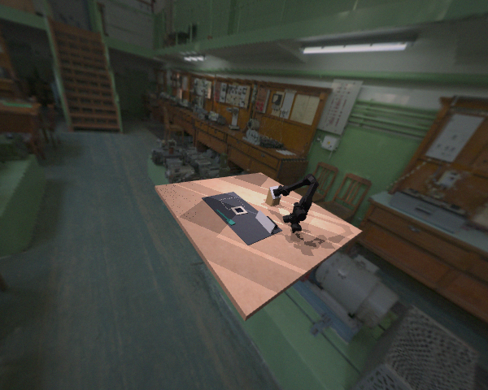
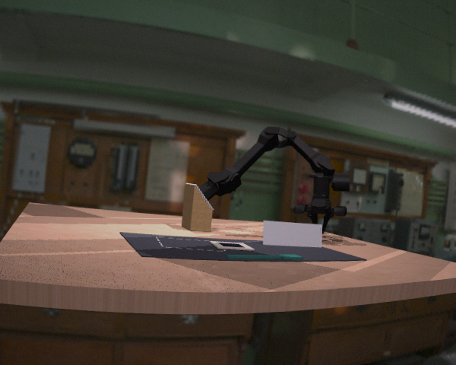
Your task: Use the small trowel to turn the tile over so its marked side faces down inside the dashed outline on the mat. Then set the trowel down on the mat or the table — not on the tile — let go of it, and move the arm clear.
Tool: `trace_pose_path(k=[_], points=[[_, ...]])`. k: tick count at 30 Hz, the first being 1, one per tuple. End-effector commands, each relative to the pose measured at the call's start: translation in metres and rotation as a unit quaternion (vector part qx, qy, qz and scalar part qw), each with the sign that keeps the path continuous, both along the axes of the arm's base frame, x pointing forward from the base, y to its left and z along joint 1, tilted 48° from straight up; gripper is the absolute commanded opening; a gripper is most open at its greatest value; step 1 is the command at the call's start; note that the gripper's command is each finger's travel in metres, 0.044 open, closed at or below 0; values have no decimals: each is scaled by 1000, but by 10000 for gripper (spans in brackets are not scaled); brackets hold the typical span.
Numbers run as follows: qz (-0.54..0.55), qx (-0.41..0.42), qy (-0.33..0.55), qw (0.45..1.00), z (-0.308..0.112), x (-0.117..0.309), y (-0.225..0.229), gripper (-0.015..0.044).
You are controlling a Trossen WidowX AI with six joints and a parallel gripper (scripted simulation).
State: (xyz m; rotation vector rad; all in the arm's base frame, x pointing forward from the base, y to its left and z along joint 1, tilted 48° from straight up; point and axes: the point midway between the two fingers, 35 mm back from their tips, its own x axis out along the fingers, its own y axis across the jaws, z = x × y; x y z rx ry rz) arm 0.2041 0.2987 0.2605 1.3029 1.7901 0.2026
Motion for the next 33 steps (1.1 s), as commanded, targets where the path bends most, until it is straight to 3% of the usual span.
trace_pose_path(k=[1,13,25,33], points=[[-39,-11,45,998,-1,9,-11,100],[-169,-48,196,965,-14,30,-48,100],[-294,-72,339,891,-24,44,-86,100],[-301,-72,347,886,-25,48,-87,100]])
